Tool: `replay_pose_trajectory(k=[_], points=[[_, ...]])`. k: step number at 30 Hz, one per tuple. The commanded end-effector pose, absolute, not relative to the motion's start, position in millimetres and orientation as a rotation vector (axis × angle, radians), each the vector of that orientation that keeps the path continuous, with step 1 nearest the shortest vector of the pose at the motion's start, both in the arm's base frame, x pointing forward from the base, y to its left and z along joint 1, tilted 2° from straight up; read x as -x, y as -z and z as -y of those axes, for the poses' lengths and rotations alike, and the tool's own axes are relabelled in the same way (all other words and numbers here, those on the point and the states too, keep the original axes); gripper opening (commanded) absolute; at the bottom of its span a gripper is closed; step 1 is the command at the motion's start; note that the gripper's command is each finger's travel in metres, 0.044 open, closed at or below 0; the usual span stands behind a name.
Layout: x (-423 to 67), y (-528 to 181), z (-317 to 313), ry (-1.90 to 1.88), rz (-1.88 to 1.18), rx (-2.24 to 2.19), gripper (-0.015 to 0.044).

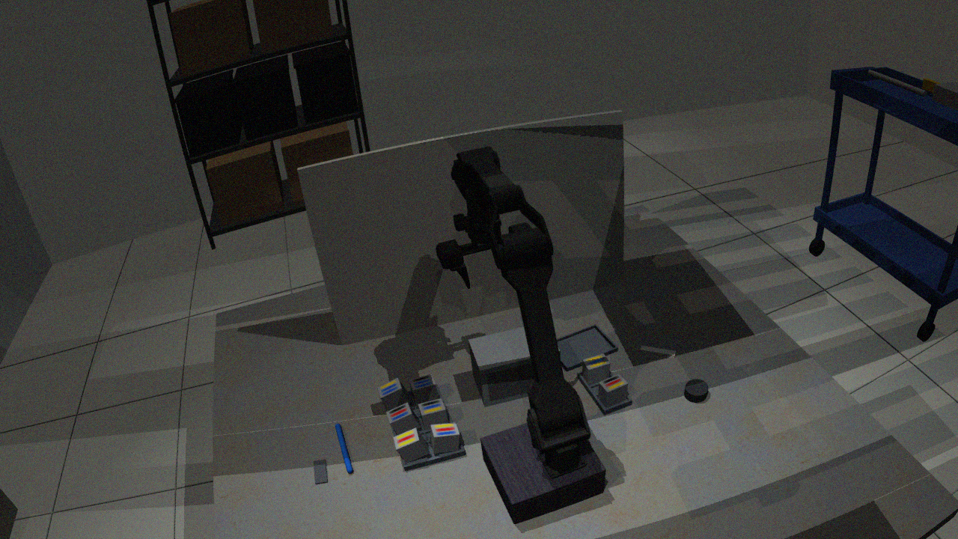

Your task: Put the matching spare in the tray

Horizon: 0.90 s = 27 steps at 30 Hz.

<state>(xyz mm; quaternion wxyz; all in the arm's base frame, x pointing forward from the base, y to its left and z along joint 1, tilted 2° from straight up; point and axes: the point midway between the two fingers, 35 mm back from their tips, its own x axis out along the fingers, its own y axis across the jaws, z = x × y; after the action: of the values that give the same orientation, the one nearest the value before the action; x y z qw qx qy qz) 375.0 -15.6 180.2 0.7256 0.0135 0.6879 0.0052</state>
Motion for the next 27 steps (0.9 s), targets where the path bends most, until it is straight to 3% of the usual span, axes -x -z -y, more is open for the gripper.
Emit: replay_pose_trajectory(k=[1, 14, 24, 27], points=[[-373.9, -171.3, -26.0, -0.159, -1.519, 0.129, 0.0440], [-323.4, -131.4, -219.1, -1.116, -1.200, 1.095, 0.0440], [-315.0, -127.2, -233.5, -1.203, -1.146, 1.185, 0.0440], [-315.4, -117.5, -232.4, -1.203, -1.146, 1.185, 0.0361]])
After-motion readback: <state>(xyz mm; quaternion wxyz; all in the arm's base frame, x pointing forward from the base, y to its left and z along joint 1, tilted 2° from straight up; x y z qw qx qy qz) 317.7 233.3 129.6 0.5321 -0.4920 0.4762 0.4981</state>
